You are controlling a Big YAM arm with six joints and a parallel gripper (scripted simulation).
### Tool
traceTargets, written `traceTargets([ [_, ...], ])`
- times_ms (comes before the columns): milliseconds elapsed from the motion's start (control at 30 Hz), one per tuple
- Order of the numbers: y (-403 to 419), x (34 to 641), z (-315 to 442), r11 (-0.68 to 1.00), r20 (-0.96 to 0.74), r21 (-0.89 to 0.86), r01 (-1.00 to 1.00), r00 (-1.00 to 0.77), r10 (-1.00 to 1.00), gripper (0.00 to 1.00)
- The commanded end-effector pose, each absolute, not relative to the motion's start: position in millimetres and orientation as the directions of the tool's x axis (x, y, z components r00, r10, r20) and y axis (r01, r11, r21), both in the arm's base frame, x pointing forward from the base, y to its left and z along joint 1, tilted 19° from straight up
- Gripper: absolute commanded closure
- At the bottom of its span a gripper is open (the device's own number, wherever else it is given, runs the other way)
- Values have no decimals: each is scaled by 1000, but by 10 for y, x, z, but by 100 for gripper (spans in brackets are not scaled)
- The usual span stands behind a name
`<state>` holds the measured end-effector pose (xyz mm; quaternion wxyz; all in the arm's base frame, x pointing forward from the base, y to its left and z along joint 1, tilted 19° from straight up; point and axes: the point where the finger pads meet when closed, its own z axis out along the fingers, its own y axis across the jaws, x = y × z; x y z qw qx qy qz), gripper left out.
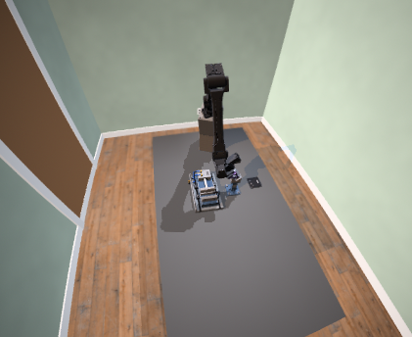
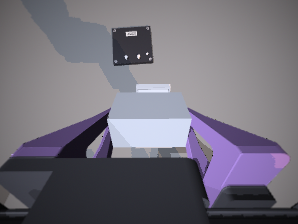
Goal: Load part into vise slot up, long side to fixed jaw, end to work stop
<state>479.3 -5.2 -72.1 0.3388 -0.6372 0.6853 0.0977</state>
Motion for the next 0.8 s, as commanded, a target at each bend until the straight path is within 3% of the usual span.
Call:
traceTargets([
  [0, 16, 4859, -553, 161, -588, -318, -934, 61, -807, 100],
  [767, 19, 4851, -543, 161, -588, -318, -934, 61, -807, 100],
])
